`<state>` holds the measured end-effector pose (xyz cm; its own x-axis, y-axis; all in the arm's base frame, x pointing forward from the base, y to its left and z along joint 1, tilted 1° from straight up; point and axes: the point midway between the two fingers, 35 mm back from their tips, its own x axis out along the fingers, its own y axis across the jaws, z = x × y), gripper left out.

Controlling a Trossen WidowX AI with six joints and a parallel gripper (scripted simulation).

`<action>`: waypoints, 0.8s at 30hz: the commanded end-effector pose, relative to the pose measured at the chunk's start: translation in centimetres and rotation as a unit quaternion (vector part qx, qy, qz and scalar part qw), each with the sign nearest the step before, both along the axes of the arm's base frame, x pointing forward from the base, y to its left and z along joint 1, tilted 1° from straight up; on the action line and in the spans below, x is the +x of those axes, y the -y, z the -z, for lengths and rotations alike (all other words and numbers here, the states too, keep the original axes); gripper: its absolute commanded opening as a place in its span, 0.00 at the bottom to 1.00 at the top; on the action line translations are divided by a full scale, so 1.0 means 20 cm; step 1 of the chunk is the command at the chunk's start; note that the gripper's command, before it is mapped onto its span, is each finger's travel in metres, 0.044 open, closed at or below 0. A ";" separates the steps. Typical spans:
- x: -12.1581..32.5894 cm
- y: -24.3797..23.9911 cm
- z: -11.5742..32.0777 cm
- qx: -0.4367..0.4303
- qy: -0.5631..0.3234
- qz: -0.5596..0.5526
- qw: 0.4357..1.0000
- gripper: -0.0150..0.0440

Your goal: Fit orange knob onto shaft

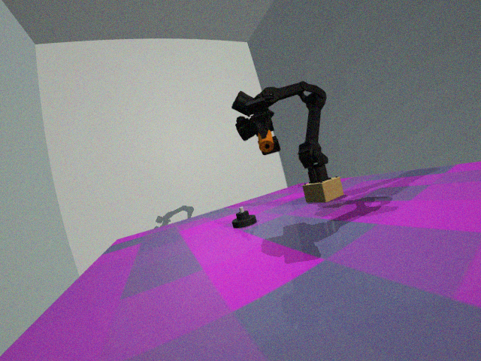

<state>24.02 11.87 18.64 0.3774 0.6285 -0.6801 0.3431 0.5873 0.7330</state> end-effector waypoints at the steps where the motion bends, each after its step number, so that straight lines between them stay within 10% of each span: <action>1: 0.01 -0.02 0.03 -0.032 -0.020 0.000 0.999 0.25; 24: 0.05 -0.08 0.27 -0.249 -0.148 0.001 0.957 0.25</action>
<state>24.83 13.25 13.72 0.1490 0.2506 -0.9566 0.4857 0.8241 0.2915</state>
